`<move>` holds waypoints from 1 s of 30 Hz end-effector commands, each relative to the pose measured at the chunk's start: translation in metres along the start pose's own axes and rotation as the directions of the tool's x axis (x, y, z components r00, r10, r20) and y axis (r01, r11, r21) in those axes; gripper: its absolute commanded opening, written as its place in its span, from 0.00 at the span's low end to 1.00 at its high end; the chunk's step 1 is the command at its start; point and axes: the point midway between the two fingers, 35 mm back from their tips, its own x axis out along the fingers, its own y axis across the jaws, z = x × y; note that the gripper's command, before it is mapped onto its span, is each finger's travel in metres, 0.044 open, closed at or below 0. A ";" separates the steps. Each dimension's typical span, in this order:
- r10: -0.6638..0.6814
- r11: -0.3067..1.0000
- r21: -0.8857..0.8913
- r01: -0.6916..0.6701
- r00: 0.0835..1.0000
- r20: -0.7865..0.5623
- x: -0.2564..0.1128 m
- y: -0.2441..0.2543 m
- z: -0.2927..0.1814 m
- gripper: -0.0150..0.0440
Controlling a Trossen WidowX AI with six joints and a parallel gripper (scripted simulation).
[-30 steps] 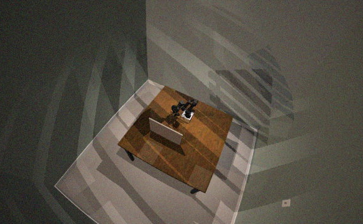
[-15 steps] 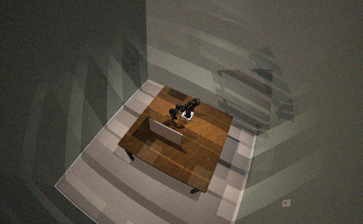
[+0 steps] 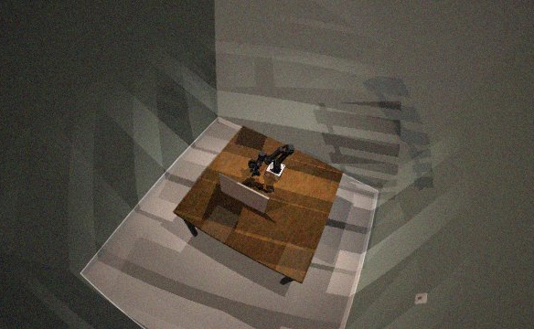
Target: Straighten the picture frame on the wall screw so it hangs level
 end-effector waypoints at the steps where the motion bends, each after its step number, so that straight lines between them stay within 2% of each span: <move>1: 0.003 1.000 -0.005 -0.003 1.000 0.001 0.006 -0.001 0.003 0.69; 14: 0.008 1.000 -0.004 -0.008 1.000 0.000 0.079 -0.054 0.018 0.69; 30: 0.008 1.000 -0.004 -0.008 1.000 0.000 0.080 -0.055 0.018 0.69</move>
